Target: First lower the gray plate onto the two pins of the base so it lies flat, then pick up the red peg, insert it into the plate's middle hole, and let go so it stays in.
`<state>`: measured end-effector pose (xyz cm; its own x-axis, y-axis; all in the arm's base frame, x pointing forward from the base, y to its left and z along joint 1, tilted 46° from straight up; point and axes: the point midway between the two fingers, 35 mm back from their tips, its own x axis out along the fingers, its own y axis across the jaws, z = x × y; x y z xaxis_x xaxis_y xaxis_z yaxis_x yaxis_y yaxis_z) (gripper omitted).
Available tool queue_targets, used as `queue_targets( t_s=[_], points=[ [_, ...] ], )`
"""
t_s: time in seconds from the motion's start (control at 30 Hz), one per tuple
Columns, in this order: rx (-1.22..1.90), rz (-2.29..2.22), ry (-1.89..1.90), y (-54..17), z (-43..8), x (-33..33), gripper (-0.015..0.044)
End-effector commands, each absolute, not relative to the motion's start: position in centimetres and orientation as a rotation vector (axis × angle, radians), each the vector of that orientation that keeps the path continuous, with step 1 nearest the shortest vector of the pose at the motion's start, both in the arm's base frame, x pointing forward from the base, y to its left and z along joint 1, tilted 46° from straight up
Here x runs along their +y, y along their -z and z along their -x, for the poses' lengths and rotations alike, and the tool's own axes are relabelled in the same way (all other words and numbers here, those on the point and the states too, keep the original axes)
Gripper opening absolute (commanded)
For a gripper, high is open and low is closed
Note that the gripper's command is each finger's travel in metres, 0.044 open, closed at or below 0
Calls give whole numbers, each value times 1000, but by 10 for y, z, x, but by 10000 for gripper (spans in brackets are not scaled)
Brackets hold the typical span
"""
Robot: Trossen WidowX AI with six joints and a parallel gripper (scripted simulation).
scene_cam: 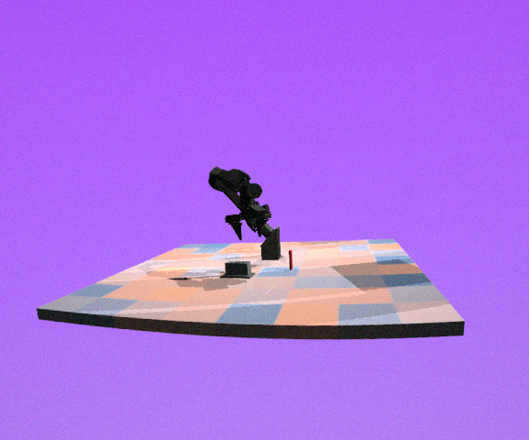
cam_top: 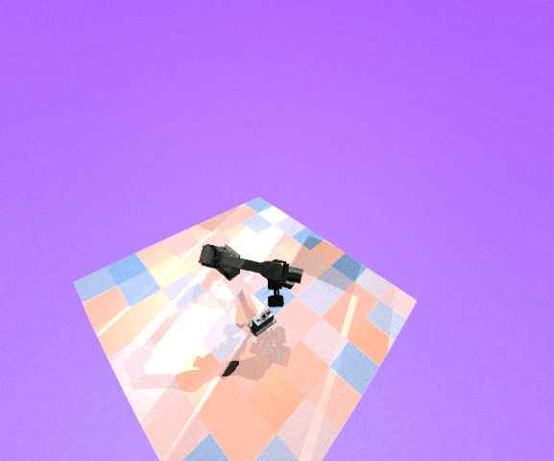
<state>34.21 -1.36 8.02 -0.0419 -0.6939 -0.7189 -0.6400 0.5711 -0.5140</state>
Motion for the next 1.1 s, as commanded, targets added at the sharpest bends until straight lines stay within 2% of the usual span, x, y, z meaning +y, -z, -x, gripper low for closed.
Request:
queue_targets(
  t_s=[0.0,0.77,1.07],
  points=[
    [1571,645,548,-35,-322,30,440],
    [1029,-184,1271,24,-274,87,440],
    [876,-353,1393,35,-262,95,440]
  ],
)
